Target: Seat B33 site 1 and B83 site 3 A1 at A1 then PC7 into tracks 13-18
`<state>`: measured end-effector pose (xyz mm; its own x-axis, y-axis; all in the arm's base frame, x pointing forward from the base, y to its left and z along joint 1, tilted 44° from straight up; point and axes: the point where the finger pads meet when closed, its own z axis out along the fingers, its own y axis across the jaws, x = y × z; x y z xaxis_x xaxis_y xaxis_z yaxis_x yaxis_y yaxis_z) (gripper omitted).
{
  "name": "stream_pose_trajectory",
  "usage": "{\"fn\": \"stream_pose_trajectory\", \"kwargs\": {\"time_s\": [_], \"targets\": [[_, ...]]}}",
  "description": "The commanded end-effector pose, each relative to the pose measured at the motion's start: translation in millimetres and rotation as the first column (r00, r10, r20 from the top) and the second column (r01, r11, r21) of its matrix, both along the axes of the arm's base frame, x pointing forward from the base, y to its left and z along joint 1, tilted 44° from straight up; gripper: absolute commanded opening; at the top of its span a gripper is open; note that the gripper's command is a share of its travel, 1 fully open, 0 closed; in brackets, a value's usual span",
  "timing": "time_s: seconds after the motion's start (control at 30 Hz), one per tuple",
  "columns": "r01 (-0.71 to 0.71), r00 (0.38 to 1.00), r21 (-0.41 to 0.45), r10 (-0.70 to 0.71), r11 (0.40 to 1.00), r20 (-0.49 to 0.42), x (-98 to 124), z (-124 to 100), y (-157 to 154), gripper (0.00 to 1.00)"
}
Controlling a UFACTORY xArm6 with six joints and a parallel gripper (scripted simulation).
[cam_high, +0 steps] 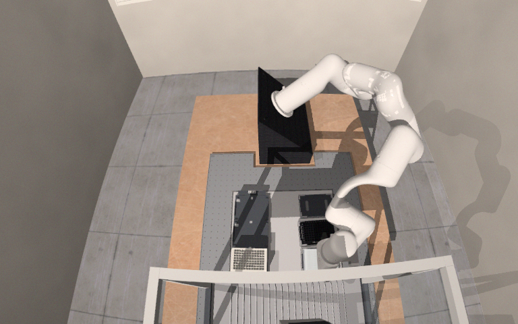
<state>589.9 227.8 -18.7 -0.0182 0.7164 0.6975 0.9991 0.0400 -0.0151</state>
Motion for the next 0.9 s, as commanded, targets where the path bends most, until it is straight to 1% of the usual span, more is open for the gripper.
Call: {"fn": "stream_pose_trajectory", "kwargs": {"time_s": [0.0,0.6,0.87], "targets": [[0.002,1.0,0.0,-0.002,1.0,0.004,1.8,3.8,-3.2,0.0],[0.002,1.0,0.0,-0.002,1.0,0.004,2.2,11.5,-10.6,0.0],[0.002,1.0,0.0,-0.002,1.0,0.004,2.1,11.5,-10.6,0.0]]}}
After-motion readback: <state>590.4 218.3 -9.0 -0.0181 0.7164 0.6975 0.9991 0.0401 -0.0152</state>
